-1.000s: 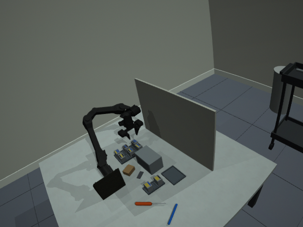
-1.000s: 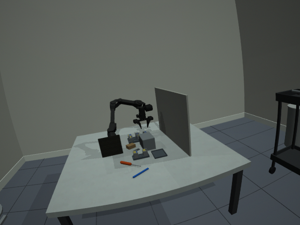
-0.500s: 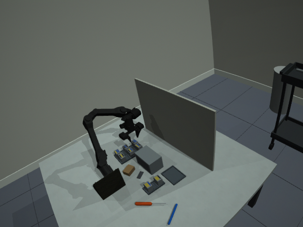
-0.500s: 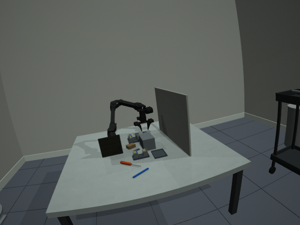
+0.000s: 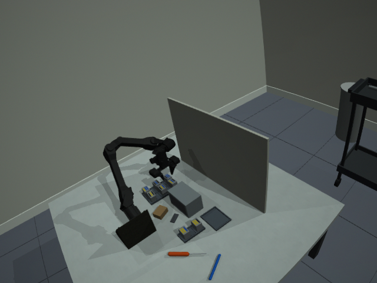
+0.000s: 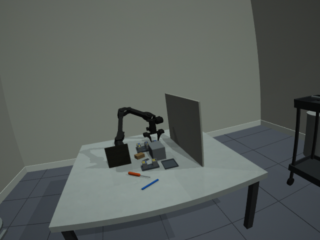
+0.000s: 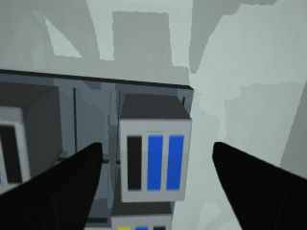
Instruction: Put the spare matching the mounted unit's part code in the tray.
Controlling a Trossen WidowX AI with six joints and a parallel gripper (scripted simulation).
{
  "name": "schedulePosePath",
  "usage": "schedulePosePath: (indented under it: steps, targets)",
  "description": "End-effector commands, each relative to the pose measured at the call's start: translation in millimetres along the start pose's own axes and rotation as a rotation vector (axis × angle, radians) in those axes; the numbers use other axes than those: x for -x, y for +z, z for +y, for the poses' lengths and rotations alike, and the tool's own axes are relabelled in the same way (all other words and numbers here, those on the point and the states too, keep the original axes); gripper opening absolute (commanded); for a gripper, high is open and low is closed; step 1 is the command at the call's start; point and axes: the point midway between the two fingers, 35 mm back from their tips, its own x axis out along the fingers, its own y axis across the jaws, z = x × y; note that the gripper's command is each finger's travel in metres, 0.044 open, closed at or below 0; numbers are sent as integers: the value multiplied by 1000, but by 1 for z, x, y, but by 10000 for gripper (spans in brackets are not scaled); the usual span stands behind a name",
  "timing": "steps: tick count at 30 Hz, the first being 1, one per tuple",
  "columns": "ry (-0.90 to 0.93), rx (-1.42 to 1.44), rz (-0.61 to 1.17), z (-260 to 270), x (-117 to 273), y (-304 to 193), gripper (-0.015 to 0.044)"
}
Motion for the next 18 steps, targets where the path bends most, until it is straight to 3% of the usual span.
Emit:
schedulePosePath:
  steps: [1, 18]
  targets:
    - [3, -3, 5, 1, -8, -1, 300]
    - [2, -3, 1, 3, -24, 0, 300]
